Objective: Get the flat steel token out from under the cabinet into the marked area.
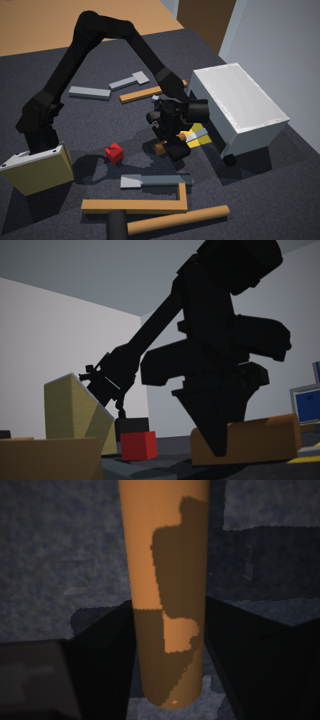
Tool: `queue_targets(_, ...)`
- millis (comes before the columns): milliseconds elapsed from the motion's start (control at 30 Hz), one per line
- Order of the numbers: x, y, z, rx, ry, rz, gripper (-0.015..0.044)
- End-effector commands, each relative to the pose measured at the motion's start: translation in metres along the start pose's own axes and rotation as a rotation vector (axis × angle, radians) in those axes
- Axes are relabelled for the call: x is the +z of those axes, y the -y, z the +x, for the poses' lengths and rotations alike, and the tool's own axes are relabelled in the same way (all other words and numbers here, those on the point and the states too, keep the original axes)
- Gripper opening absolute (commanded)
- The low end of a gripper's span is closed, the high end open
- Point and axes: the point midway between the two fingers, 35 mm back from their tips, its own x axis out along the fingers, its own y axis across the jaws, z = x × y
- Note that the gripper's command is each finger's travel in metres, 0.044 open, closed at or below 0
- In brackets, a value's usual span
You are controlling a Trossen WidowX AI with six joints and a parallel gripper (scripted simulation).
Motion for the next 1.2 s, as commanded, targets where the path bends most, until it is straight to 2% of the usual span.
queue_targets(0, -0.008, 0.000, 0.001, 0.000, -0.005, 0.002, 0.0000)
queue_targets(1167, -0.047, 0.001, 0.001, 0.000, -0.007, 0.004, 0.0000)
